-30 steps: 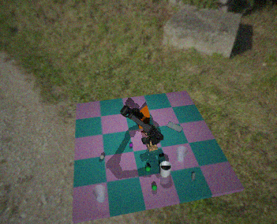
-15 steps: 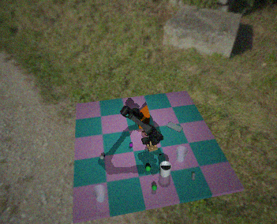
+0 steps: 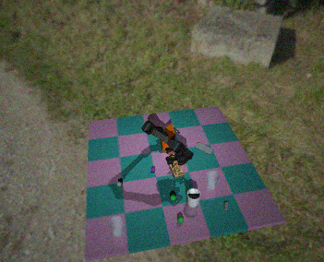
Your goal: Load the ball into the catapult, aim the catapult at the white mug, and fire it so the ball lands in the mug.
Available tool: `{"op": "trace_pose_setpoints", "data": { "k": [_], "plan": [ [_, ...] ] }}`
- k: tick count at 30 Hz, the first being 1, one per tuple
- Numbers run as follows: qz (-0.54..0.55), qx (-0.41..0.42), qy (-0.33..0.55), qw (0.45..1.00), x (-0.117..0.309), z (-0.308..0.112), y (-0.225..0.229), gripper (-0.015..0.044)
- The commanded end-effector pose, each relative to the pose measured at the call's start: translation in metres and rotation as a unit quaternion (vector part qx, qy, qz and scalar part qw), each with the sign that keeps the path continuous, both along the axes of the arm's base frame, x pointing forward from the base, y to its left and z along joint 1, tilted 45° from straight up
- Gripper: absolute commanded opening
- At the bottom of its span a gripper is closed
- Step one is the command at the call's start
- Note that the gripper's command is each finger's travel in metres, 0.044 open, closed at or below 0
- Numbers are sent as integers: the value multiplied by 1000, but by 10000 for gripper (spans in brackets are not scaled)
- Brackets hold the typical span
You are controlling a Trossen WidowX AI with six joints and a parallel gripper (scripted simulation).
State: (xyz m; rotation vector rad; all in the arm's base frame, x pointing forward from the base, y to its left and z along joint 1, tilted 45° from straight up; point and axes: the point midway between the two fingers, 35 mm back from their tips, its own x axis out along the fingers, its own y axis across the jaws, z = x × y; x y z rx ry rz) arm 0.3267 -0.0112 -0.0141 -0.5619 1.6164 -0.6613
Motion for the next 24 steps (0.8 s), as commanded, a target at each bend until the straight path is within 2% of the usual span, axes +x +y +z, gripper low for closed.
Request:
{"op": "trace_pose_setpoints", "data": {
  "k": [1, 4, 10, 15, 24],
  "plan": [
    [3, 3, -12, 1000, 5, 35, 32, 440],
    [10, 3, -13, 1000, 6, 23, 24, 440],
    [7, 2, -11, 1000, 4, 32, 29, 440],
    [7, 1, -11, 1000, -1, 1, -2, 440],
    [7, 1, -11, 1000, -2, -5, -7, 440]
  ]
}}
